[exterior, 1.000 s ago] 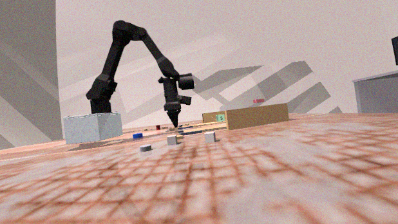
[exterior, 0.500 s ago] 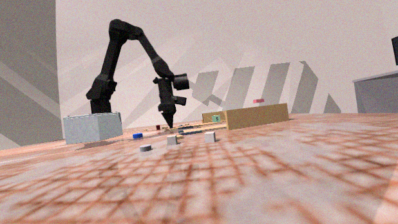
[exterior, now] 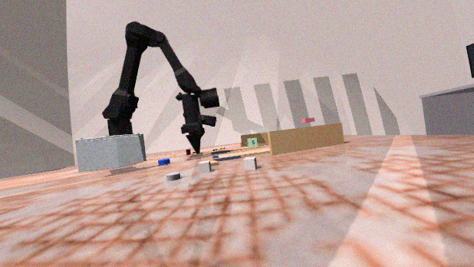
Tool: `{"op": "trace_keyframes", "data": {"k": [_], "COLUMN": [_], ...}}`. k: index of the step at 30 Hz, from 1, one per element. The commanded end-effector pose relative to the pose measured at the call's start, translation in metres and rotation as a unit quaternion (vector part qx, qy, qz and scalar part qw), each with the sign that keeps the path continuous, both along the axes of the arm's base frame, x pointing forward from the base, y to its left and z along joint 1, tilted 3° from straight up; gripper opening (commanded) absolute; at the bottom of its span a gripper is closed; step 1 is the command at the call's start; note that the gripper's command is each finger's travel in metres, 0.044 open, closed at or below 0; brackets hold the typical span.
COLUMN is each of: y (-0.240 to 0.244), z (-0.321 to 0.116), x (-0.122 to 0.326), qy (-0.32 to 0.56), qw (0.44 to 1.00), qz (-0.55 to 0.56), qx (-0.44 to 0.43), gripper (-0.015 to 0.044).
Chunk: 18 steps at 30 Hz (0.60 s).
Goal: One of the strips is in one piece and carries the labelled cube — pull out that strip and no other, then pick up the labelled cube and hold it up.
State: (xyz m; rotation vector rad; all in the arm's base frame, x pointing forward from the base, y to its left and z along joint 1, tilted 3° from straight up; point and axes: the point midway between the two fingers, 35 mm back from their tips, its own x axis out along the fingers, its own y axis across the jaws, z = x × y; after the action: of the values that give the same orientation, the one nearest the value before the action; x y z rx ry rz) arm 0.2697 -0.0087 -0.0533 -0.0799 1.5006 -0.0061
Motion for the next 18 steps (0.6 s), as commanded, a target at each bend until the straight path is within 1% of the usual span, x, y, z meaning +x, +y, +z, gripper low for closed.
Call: {"op": "trace_keyframes", "data": {"k": [1, 18], "y": [0.0, -0.002], "z": [-0.005, -0.007], "x": [-0.016, -0.039], "qy": [0.016, 0.017], "qw": [1.0, 1.0], "qz": [0.002, 0.002], "qx": [0.001, 0.001], "gripper": [0.0, 0.0]}}
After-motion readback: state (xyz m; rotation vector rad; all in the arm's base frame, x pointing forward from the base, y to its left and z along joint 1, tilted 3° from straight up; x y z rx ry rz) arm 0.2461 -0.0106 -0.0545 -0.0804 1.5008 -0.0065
